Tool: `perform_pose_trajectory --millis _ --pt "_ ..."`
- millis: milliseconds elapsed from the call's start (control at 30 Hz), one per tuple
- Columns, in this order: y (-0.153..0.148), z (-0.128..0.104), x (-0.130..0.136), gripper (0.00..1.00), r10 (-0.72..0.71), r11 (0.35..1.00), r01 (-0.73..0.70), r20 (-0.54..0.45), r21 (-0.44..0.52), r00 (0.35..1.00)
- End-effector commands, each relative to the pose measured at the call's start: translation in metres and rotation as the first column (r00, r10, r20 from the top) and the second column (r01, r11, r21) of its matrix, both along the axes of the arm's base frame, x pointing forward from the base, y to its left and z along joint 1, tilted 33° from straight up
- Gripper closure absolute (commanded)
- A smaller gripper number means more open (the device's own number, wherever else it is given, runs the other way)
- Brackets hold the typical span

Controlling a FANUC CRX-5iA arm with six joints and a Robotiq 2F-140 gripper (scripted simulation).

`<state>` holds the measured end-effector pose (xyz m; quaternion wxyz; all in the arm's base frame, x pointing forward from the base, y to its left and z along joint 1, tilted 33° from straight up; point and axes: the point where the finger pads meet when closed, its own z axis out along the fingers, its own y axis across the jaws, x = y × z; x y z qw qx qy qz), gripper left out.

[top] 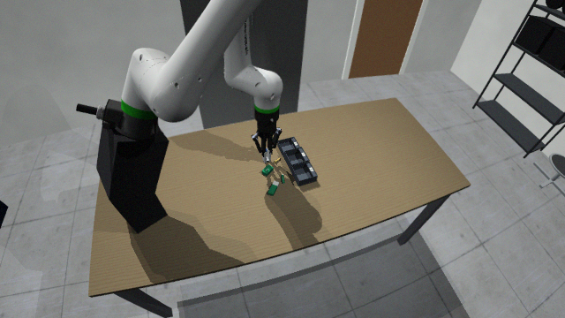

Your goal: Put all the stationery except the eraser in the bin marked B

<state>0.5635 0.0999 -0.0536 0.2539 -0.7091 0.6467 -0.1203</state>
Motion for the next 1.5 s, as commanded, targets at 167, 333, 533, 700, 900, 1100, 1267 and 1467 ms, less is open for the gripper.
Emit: perform_pose_trajectory --millis 167,333,533,700,900,1100,1267,1467 --pt "0.0 0.0 0.0 0.94 -0.003 1.0 0.003 0.003 -0.003 1.0" --pt "0.0 0.0 0.0 0.94 -0.003 1.0 0.003 0.003 -0.003 1.0" --pt "0.0 0.0 0.0 0.94 -0.003 1.0 0.003 0.003 -0.003 1.0" --pt "0.0 0.0 0.0 0.94 -0.003 1.0 0.003 0.003 -0.003 1.0" --pt "-0.001 0.003 -0.002 0.94 -0.003 1.0 0.003 0.003 -0.003 1.0" --pt "-0.004 0.017 -0.01 0.94 -0.003 1.0 0.003 0.003 -0.003 1.0" --pt "-0.007 0.028 -0.017 0.94 -0.003 1.0 0.003 0.003 -0.003 1.0" --pt "-0.011 0.045 -0.027 0.94 -0.003 1.0 0.003 0.003 -0.003 1.0"
